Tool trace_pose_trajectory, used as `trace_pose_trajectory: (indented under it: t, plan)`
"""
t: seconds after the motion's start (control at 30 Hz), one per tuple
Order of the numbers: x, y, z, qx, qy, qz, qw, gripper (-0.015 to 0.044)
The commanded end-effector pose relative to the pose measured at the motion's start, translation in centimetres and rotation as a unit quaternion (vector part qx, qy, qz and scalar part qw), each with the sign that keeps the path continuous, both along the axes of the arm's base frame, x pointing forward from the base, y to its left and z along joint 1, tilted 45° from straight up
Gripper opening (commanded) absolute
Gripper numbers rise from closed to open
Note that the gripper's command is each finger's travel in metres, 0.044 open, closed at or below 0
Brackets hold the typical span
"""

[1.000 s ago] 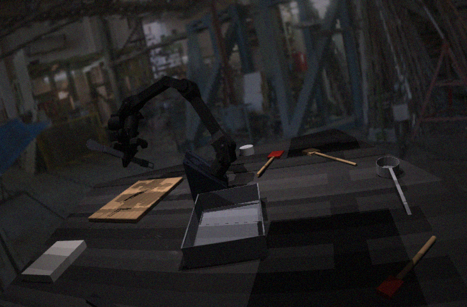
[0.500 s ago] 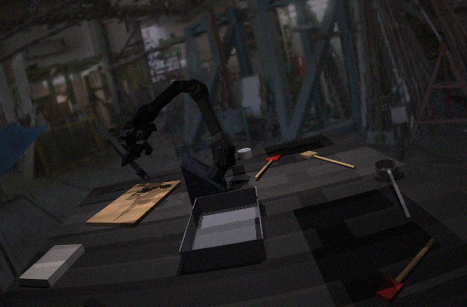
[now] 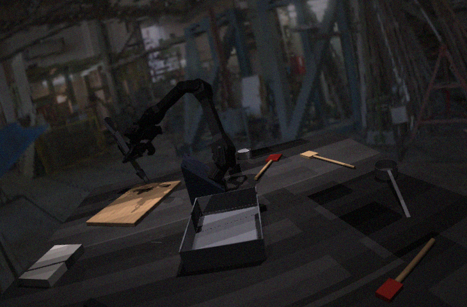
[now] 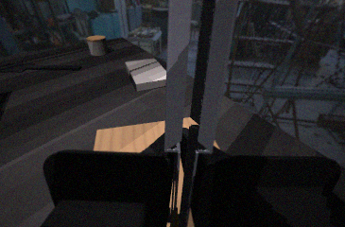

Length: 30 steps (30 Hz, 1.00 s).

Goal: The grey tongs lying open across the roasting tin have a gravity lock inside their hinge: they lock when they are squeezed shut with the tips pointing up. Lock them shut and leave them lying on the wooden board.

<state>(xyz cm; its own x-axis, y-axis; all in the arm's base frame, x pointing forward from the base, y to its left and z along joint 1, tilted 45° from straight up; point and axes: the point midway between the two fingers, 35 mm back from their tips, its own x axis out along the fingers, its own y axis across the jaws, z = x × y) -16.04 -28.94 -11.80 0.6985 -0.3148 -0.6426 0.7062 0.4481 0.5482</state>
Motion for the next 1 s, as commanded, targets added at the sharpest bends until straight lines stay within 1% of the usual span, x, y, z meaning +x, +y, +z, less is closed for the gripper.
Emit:
trace_pose_trajectory:
  t: [0.0,0.83,0.97]
  plan:
    - [0.02,-0.11,0.16,-0.007,-0.001,-0.002,1.000,-0.0150]
    - [0.02,-0.11,0.16,-0.007,-0.001,-0.002,1.000,-0.0150]
    - [0.24,-0.25,-0.13,0.013,0.003,0.012,1.000,-0.0150]
